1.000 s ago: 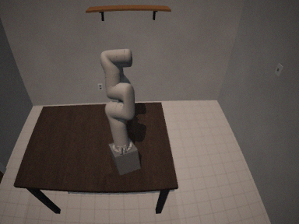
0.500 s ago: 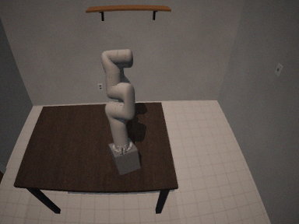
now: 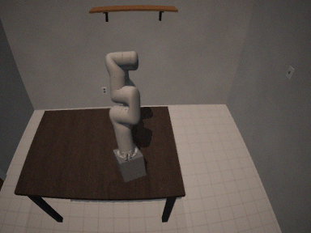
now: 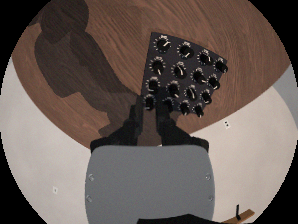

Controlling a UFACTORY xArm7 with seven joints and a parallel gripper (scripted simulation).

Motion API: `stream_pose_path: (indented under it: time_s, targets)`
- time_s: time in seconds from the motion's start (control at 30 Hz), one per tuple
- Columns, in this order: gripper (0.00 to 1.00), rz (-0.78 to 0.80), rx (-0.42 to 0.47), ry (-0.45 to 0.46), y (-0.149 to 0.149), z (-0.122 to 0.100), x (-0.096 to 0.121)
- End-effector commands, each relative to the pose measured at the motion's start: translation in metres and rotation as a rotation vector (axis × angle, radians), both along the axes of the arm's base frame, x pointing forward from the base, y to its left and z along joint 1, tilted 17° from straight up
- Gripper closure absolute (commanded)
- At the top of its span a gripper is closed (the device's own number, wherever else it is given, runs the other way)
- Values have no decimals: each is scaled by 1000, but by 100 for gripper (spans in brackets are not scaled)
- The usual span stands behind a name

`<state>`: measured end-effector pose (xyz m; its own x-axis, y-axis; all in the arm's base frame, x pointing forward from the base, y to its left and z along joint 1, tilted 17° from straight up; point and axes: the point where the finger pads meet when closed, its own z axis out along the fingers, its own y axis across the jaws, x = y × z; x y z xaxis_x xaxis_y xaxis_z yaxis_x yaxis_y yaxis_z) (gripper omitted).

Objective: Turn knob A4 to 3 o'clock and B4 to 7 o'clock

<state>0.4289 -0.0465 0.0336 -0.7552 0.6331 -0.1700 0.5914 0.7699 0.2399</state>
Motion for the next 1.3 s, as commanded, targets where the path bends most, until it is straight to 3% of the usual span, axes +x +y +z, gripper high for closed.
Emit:
stream_pose_path:
  time_s: [0.0, 0.63, 0.67, 1.27]
  targets:
    - [81, -1, -1, -3, 0, 1, 1]
    - [81, -1, -1, -3, 0, 1, 1]
    - [92, -1, -1, -3, 0, 1, 1]
    - [92, -1, -1, -3, 0, 1, 1]
